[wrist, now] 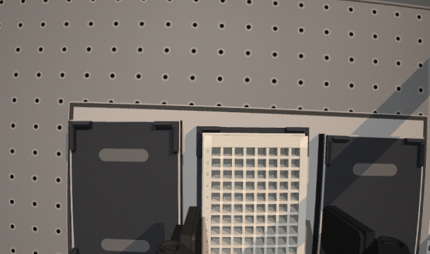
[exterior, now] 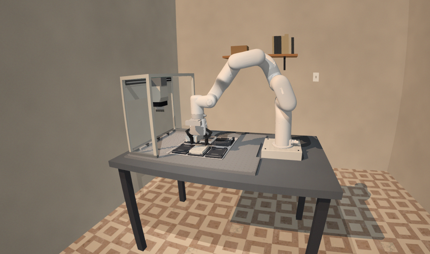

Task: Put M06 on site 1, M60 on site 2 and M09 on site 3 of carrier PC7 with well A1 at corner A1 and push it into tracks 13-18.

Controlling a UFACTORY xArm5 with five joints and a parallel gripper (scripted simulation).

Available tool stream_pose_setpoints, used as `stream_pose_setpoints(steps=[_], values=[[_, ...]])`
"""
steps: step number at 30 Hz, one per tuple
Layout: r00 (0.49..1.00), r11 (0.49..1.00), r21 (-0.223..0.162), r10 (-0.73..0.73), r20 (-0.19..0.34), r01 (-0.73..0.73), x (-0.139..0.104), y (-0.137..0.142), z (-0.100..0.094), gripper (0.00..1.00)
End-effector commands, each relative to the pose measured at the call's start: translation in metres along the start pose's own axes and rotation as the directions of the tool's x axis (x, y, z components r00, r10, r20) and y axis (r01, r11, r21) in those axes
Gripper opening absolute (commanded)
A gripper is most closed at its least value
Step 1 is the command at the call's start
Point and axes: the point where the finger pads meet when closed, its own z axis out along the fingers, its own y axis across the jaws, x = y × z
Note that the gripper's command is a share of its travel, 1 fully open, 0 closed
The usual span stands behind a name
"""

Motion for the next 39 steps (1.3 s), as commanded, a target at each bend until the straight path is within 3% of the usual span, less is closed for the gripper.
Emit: stream_pose_setpoints(steps=[1,39], values=[[1.0,1.0,-0.005,0.0,0.003,0.0,0.0,0.001,0.005,1.0],[1.0,1.0,-0.005,0.0,0.003,0.0,0.0,0.001,0.021,1.0]])
